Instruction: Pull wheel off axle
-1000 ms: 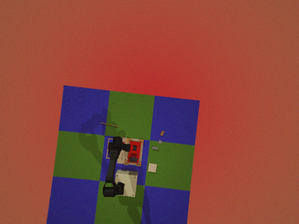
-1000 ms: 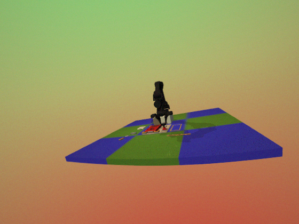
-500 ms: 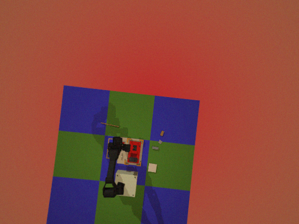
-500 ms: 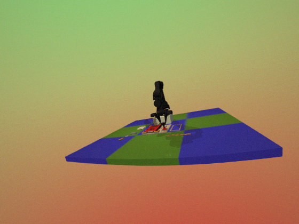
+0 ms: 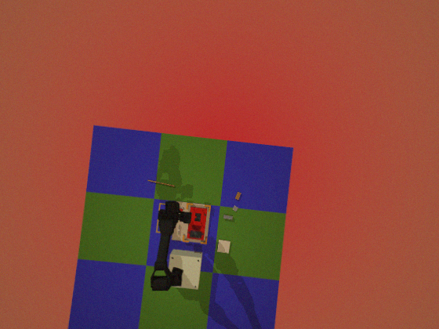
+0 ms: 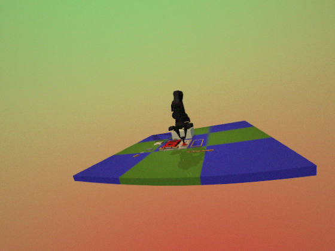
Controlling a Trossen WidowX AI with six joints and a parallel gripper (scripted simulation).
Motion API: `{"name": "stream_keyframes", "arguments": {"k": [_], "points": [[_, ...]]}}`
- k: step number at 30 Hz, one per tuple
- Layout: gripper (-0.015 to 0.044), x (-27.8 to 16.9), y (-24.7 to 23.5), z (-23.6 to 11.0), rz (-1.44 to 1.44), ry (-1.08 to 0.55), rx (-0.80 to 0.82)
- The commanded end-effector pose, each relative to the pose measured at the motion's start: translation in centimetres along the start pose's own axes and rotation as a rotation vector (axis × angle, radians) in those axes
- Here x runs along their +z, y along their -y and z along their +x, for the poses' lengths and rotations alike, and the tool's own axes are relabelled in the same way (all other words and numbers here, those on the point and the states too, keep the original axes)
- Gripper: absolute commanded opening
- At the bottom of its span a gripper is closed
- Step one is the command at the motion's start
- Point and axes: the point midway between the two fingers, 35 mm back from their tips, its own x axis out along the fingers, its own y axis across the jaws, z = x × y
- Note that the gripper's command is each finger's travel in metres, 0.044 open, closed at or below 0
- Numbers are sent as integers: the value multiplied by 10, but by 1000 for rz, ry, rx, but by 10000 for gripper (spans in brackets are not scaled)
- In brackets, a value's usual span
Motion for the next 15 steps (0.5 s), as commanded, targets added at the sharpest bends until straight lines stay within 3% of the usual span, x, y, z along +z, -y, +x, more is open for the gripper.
{"name": "stream_keyframes", "arguments": {"k": [1, 15], "points": [[0, 2, 0, -4, 4, 7, 3], [0, -2, 0, -35, 4, 6, 3]]}}
